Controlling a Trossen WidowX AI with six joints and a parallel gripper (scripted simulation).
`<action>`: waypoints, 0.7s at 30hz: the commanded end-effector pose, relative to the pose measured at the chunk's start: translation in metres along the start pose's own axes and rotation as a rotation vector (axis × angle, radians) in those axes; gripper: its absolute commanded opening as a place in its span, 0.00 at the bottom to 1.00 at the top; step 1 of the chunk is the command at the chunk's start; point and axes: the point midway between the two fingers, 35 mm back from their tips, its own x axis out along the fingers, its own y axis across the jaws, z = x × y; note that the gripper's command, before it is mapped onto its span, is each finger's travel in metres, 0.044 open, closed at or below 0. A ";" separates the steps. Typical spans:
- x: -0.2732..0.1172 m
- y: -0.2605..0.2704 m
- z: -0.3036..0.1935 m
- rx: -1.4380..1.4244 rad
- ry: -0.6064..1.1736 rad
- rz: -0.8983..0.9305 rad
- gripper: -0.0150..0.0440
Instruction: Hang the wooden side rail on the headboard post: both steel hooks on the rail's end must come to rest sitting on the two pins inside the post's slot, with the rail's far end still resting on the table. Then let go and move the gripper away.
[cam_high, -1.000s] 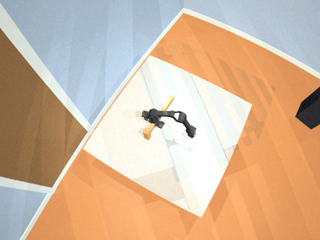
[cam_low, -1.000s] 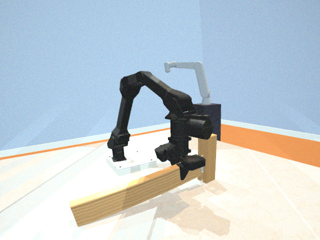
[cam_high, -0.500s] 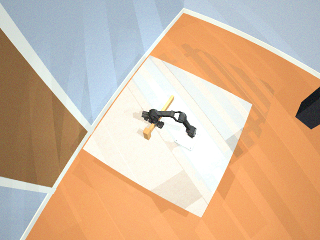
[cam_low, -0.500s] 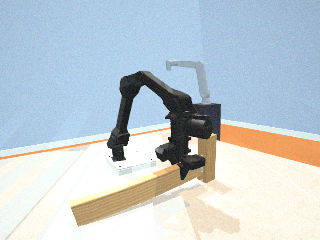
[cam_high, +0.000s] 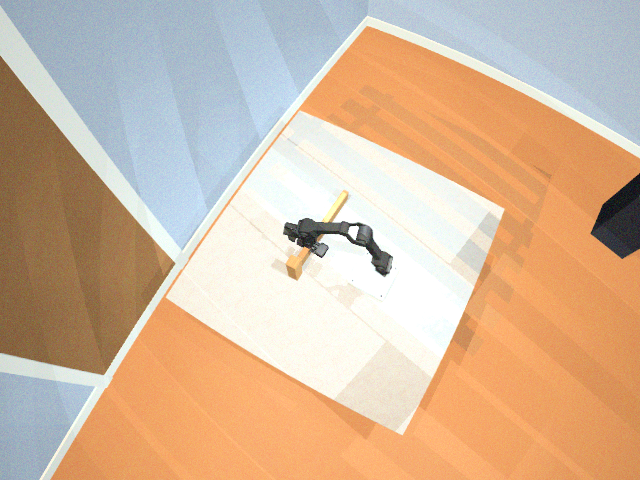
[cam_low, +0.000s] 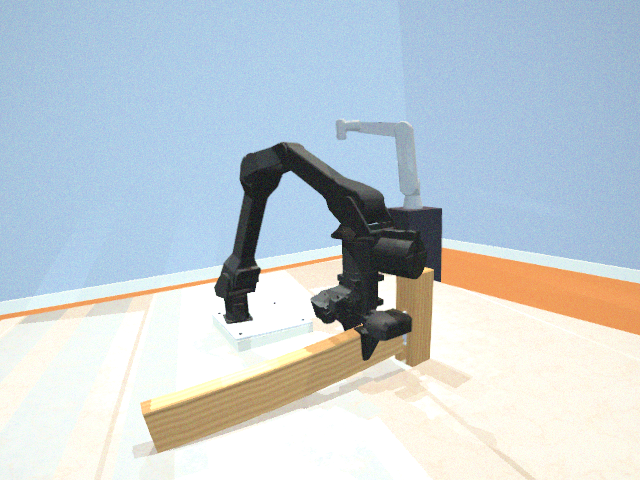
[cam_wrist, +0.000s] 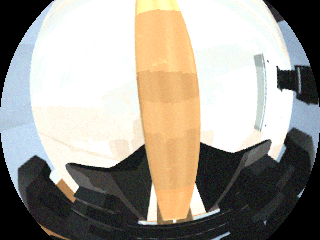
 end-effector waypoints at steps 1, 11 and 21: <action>-0.003 0.002 -0.002 0.005 0.007 0.008 0.25; -0.004 0.002 -0.003 0.005 0.007 0.008 0.25; -0.004 0.002 -0.004 0.005 0.007 0.008 0.25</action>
